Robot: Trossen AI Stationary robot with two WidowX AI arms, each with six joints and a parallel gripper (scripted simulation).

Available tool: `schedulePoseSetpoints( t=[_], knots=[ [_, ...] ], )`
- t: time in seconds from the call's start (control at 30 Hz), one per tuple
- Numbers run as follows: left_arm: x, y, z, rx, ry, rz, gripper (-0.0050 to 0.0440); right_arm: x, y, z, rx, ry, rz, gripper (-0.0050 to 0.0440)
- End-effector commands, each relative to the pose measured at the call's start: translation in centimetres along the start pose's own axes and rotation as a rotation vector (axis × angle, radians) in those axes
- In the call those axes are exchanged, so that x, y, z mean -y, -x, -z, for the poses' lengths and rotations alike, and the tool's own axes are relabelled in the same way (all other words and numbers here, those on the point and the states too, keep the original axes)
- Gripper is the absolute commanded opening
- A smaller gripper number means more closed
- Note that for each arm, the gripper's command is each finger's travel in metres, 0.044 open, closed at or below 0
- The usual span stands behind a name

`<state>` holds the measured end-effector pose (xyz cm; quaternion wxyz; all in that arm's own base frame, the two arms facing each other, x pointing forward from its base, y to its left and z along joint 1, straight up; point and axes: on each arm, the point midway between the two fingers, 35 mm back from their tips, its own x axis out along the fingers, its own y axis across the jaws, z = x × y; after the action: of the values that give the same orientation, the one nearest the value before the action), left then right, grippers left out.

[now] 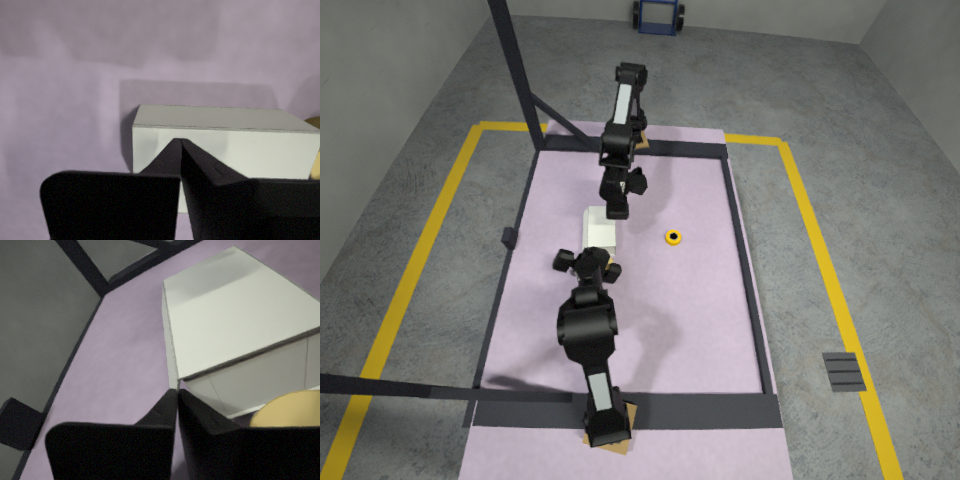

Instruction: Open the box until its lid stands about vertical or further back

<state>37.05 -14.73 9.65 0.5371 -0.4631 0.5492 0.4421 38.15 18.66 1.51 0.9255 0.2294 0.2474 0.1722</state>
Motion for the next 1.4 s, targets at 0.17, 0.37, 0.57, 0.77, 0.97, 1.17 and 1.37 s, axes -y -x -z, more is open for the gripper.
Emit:
schedulePoseSetpoints(
  t=[0.17, 0.37, 0.57, 0.77, 0.97, 1.17, 1.37],
  knots=[
    [-0.1, 0.0, 0.0, -0.003, 0.006, -0.003, -0.005, -0.5, 0.0, -0.6, 0.017, 0.0, -0.013, 0.0003],
    [-0.1, -1.8, 0.0, -0.003, 0.005, -0.003, -0.005, -0.5, 0.0, -0.6, 0.017, 0.0, -0.013, 0.0003],
    [-0.1, -1.5, 0.0, -0.005, 0.004, 0.007, -0.005, -0.5, 0.0, -0.6, 0.017, 0.0, -0.013, 0.0003],
    [0.2, -1.0, 0.0, -0.006, 0.002, 0.022, -0.005, -0.5, 0.0, -0.6, 0.017, 0.0, -0.013, 0.0003],
    [0.0, -1.4, 0.1, -0.005, 0.004, 0.011, -0.005, -0.5, 0.0, -0.6, 0.017, 0.0, -0.013, 0.0003],
    [-0.1, -2.6, 0.0, -0.003, 0.004, -0.003, -0.005, -0.5, 0.0, -0.6, 0.017, 0.0, -0.013, 0.0003],
    [-0.2, -3.0, 0.1, -0.003, 0.003, -0.003, -0.005, -0.5, 0.0, -0.6, 0.017, 0.0, -0.013, 0.0003]
  ],
)
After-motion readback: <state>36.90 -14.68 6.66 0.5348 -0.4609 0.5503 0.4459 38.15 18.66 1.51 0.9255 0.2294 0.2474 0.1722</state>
